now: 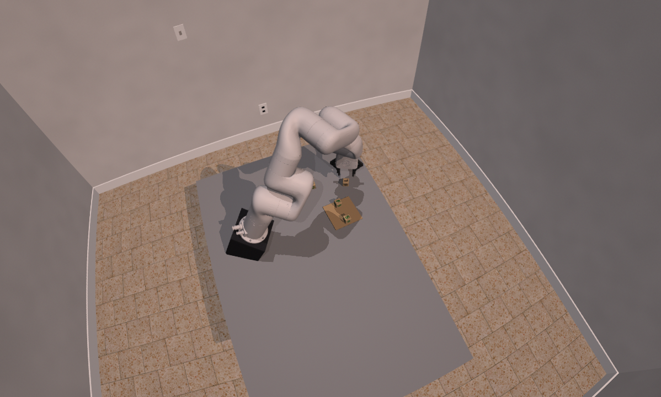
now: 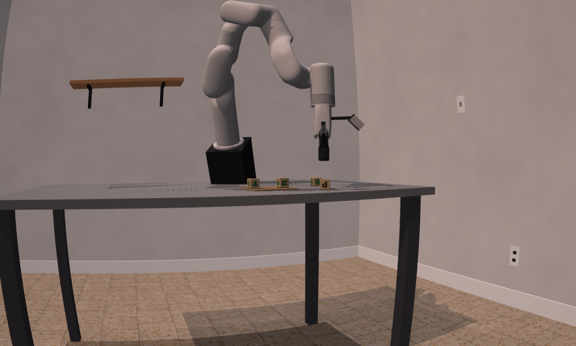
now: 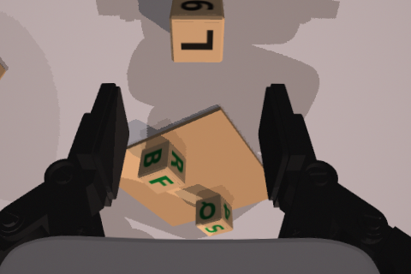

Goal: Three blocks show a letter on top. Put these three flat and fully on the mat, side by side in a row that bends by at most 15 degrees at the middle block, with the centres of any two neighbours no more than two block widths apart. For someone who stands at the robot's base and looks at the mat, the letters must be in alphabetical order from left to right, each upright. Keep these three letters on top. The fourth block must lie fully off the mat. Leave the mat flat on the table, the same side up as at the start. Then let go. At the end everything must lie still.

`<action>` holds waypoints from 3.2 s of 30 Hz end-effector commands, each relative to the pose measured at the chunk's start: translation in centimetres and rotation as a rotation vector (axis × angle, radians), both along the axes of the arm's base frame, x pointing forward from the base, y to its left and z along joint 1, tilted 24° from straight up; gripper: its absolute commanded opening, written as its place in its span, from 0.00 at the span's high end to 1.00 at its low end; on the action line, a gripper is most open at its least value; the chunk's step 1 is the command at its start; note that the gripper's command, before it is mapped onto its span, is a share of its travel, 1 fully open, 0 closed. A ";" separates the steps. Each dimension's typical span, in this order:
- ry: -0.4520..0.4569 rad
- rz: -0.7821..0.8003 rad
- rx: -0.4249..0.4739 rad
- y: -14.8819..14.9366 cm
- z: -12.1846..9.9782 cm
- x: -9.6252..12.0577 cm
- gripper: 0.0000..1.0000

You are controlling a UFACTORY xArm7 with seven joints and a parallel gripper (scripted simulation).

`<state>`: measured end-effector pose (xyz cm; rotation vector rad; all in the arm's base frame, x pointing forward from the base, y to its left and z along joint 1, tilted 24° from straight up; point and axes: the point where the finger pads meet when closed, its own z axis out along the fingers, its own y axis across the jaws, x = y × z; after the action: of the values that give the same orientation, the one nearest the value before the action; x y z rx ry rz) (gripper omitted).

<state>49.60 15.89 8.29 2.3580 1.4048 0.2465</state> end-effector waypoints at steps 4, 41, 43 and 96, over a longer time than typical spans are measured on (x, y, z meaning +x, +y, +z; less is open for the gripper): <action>-0.003 0.002 0.002 -0.1 -0.7 0.4 0.31; -0.003 0.002 0.002 -0.9 -4.0 1.7 0.31; -0.003 0.002 0.002 -0.9 -4.0 1.7 0.31; -0.003 0.002 0.002 -0.8 -4.0 1.8 0.31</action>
<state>51.29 14.94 4.16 2.3581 1.4050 0.2464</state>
